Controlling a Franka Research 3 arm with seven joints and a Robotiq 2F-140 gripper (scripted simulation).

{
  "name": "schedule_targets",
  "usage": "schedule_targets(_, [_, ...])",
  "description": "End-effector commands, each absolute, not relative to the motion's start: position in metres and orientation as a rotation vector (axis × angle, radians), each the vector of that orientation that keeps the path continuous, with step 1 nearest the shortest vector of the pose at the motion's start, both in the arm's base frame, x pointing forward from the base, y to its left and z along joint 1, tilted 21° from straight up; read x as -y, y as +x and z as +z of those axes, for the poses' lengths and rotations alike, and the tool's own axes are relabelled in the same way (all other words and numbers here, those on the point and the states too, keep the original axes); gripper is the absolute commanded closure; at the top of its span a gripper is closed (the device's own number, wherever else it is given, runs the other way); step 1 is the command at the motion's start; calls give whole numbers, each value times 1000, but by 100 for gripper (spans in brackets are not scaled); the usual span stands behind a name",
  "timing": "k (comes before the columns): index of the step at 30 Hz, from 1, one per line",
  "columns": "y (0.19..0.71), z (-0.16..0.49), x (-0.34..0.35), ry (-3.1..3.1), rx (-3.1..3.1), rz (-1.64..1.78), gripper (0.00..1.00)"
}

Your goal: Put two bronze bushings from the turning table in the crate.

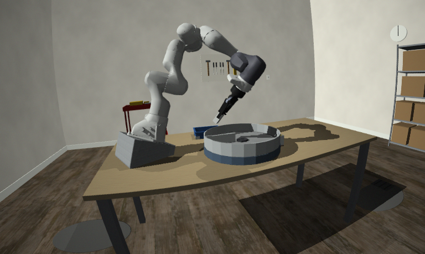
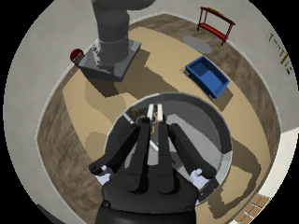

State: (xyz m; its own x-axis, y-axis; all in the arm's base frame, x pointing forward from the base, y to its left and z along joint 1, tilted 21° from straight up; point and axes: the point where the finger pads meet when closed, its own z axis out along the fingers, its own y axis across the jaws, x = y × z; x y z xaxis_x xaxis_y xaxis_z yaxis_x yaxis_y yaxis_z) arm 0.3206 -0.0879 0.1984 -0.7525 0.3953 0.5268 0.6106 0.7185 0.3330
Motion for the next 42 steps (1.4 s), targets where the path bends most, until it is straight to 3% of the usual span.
schedule_targets(1, [320,196,88,-831,2473,-730,94])
schedule_targets(14, [321,178,89,-1191,2255,-907,94])
schedule_targets(42, [321,178,89,-1196,2251,-909,94])
